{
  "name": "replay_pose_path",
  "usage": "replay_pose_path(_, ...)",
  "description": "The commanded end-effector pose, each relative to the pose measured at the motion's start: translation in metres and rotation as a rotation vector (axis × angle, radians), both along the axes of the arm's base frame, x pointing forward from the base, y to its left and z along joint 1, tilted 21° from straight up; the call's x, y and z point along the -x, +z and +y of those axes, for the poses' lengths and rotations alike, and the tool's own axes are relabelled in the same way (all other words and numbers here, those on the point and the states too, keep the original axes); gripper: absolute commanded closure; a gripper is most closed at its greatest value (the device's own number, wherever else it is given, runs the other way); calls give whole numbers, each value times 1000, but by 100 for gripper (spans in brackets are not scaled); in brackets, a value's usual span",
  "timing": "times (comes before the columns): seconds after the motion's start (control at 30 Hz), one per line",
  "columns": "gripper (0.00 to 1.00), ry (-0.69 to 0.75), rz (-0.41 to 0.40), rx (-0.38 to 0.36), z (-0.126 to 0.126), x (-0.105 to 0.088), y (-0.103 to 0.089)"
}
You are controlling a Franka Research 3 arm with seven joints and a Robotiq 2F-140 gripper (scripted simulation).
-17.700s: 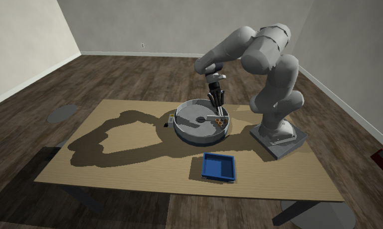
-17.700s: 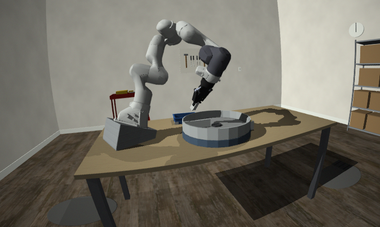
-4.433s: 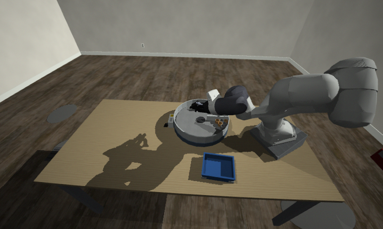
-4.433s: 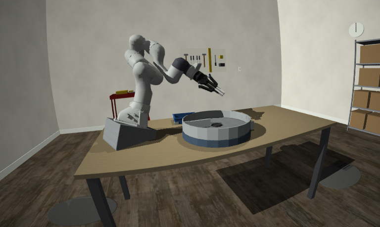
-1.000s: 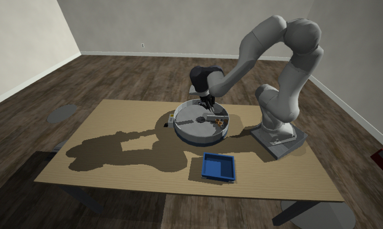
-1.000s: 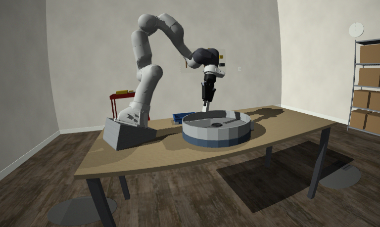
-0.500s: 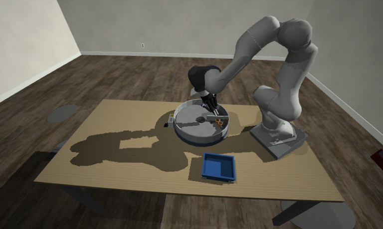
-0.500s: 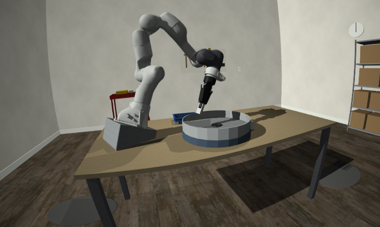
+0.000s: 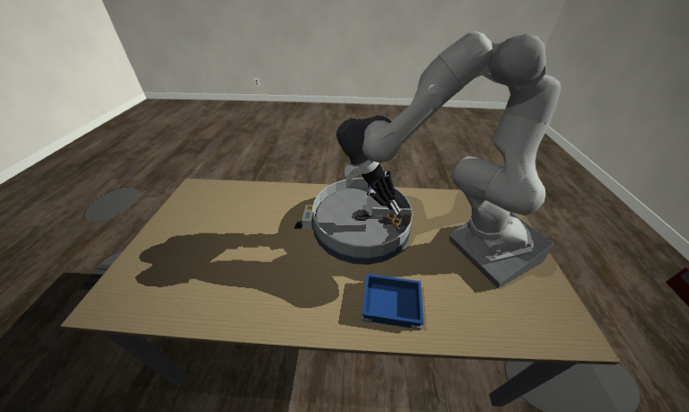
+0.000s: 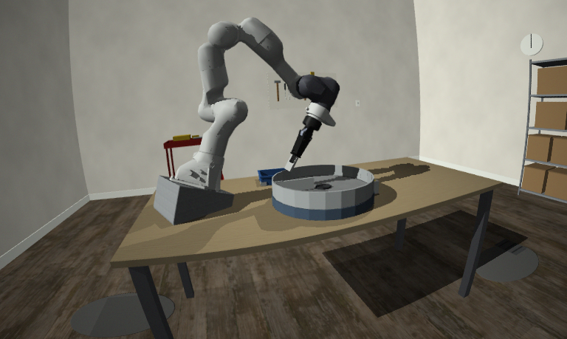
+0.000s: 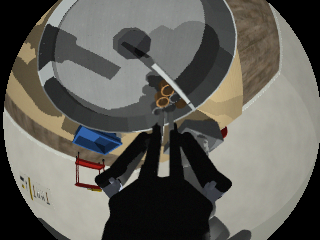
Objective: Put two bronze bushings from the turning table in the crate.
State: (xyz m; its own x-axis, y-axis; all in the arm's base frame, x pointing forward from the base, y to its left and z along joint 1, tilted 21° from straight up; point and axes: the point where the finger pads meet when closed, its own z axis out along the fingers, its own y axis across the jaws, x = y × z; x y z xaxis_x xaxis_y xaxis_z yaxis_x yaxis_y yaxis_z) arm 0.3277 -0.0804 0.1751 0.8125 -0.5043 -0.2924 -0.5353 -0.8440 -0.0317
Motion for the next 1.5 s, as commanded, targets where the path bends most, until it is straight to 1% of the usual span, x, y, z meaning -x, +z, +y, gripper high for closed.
replay_pose_path(0.0, 94, 141, 21, -88, 8, 13, 0)
replay_pose_path(0.27, 94, 251, 43, -232, 25, 24, 2)
replay_pose_path(0.4, 94, 283, 46, -276, 30, 27, 3)
replay_pose_path(0.63, 94, 295, 46, -293, 32, 28, 3)
replay_pose_path(1.47, 94, 295, 46, -294, 32, 28, 3)
